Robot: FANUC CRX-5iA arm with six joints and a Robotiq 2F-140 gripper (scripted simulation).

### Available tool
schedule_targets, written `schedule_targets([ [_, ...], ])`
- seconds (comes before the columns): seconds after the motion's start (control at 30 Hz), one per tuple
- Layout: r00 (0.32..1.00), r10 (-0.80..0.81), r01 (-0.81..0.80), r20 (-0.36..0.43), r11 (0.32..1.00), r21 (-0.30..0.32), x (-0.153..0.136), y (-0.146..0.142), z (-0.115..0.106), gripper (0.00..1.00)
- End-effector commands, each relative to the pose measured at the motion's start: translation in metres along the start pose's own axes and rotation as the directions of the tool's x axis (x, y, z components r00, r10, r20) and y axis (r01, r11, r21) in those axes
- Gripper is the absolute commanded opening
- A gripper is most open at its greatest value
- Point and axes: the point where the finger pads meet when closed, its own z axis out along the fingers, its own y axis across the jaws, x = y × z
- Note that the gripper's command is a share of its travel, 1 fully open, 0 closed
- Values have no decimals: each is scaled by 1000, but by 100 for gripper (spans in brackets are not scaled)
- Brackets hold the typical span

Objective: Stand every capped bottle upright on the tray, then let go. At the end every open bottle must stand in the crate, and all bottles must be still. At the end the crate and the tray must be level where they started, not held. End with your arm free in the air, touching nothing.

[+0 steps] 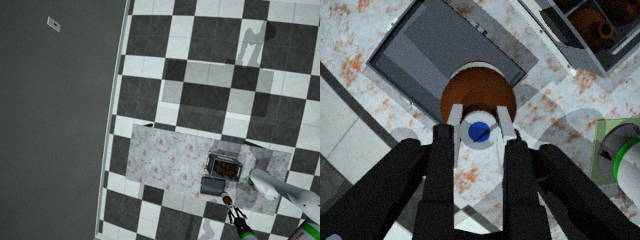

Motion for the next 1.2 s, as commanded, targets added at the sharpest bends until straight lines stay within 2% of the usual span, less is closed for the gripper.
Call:
schedule_targets([
  [0.0,1000,0,0,0,1000,0,-6,-4,0,0],
  [0.27,1000,0,0,0,1000,0,-19,-14,0,0],
  [0.9,1000,0,0,0,1000,0,-29,-27,0,0],
  [1.17,1000,0,0,0,1000,0,-28,-26,16,0],
])
